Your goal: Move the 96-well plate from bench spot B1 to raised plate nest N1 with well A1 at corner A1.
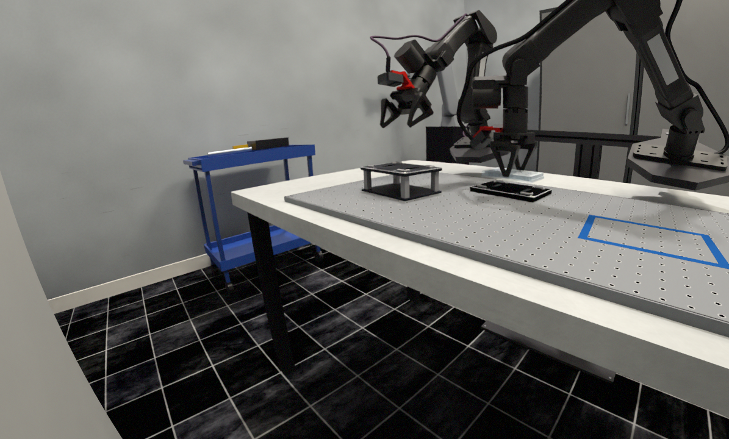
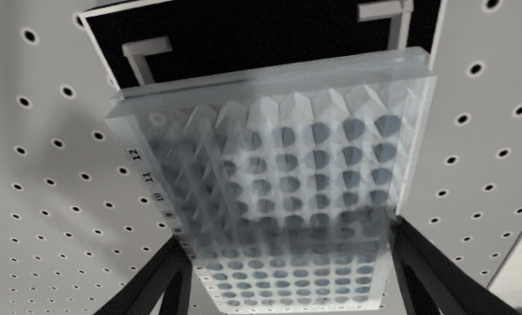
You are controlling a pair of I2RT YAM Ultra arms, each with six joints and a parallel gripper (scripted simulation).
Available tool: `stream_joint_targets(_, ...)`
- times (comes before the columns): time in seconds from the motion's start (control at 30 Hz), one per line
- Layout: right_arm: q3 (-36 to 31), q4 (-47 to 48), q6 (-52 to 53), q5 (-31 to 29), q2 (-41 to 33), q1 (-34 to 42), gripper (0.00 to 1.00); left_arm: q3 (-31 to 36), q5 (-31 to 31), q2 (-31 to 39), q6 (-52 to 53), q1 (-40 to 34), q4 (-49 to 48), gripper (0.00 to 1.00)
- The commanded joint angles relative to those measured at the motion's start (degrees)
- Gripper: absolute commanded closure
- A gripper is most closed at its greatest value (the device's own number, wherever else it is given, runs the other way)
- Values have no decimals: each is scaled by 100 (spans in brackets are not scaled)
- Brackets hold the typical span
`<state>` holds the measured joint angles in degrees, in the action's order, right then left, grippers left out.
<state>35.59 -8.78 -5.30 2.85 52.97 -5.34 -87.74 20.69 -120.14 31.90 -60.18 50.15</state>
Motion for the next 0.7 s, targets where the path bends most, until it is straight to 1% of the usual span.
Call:
stream_joint_targets(0.0, 166, 34, 9, 12, -136, -13, 0, -27, 6, 56, 55, -40, -174, 21)
stream_joint_targets(0.33, 166, 34, 9, 12, -136, -13, 0, -26, 5, 55, 39, -39, -177, 21)
stream_joint_targets(0.4, 166, 34, 9, 12, -136, -13, 0, -28, -2, 41, 9, -19, -23, 21)
stream_joint_targets(0.67, 166, 34, 9, 12, -136, -13, 0, 83, -25, -43, 98, 14, -272, 21)
